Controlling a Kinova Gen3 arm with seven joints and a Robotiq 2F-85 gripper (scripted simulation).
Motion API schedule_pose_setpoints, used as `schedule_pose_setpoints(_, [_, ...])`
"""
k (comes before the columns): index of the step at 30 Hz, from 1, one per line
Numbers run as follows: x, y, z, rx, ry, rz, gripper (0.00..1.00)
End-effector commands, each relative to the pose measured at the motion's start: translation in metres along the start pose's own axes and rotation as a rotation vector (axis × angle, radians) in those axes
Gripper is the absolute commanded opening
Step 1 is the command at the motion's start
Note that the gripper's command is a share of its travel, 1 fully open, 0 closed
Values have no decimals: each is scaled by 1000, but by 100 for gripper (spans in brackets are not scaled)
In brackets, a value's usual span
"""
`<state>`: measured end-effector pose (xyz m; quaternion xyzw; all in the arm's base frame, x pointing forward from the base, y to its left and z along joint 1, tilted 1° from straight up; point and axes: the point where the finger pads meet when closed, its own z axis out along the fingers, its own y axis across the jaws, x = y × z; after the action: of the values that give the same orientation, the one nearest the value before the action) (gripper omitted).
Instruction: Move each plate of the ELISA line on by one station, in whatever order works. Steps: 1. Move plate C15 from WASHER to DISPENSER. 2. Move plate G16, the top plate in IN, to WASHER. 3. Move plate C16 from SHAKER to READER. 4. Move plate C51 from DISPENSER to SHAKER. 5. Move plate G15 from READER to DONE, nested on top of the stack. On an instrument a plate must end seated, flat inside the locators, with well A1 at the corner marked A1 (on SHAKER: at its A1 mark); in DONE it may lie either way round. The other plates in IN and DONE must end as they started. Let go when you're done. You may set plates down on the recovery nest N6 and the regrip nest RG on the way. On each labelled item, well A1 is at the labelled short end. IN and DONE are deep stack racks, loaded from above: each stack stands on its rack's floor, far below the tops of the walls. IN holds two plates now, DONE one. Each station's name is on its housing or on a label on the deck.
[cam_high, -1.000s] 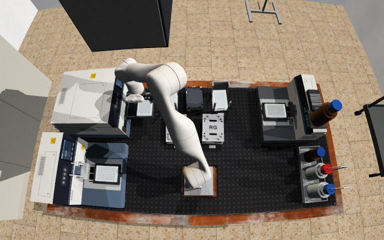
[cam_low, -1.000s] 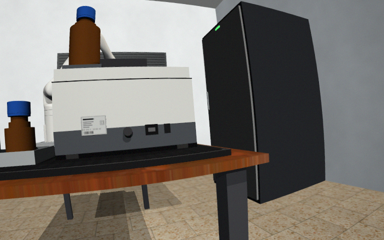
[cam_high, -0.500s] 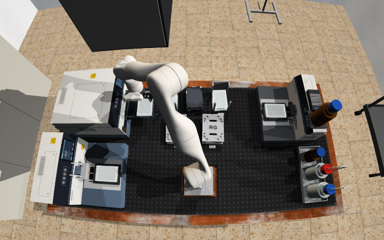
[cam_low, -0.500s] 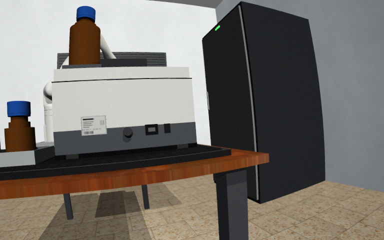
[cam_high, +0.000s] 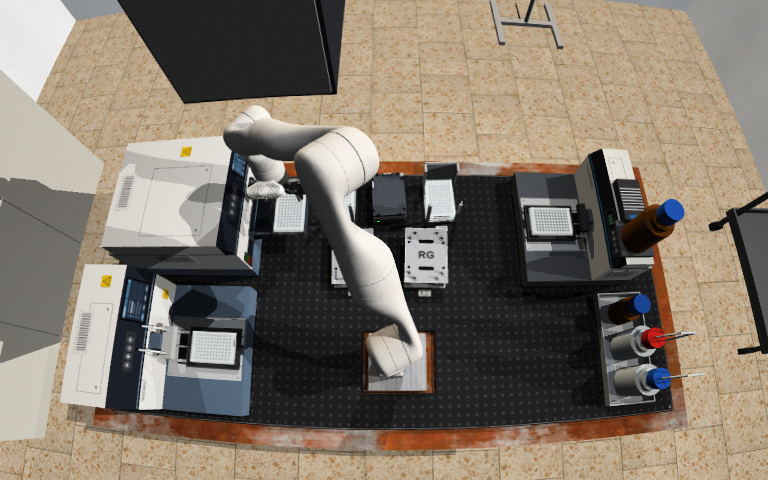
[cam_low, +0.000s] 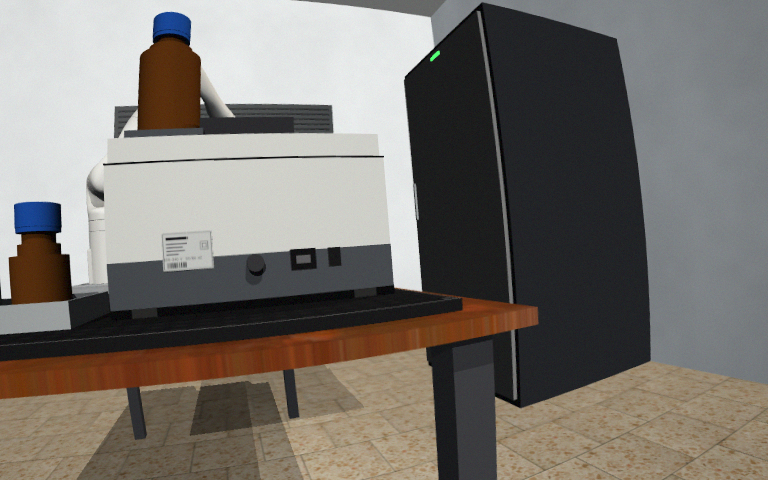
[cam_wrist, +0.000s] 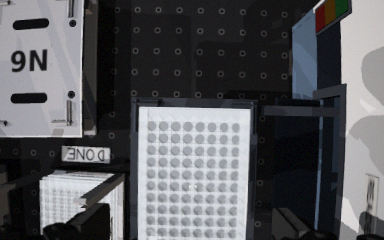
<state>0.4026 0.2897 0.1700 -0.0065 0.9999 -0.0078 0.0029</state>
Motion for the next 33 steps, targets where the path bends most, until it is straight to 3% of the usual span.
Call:
schedule_pose_setpoints(1, [0, 0, -5, -1, -2, 0, 100])
schedule_pose_setpoints(15, [0, 0, -21, -1, -2, 0, 100])
schedule_pose_setpoints(25, [0, 0, -22, -1, -2, 0, 100])
schedule_pose_setpoints(28, [0, -10, -22, -1, -2, 120, 100])
schedule_pose_setpoints(33, [1, -26, -22, -1, -2, 122, 100])
